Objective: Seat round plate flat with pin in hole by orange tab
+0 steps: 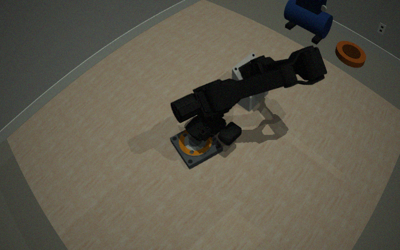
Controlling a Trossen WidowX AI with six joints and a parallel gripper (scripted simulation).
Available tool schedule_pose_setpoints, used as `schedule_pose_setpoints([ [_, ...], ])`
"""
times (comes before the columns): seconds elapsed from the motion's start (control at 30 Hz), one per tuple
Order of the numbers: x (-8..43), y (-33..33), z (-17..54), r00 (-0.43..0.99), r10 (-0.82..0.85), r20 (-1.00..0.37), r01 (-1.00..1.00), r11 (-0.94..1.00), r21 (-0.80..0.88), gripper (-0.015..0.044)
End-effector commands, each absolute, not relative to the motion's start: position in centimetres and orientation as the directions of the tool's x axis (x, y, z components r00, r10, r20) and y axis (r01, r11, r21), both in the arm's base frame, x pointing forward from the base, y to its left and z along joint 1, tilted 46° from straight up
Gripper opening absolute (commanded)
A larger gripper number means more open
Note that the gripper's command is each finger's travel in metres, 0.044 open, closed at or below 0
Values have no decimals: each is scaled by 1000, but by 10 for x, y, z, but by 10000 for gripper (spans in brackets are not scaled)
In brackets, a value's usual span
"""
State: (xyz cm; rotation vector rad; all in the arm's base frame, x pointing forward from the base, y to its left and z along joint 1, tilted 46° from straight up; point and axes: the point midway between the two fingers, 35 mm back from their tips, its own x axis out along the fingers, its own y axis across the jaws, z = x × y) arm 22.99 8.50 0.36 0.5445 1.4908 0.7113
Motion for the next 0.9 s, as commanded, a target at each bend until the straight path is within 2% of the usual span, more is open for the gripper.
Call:
schedule_pose_setpoints([
  [0.0, 225, 83, -1, -62, 713, -699, -87, 694, 715, 0],
  [0.63, 224, 47, 28, -62, 711, -700, -87, 695, 713, 0],
  [0.87, 223, 54, 22, -63, 716, -696, -75, 692, 718, 0],
])
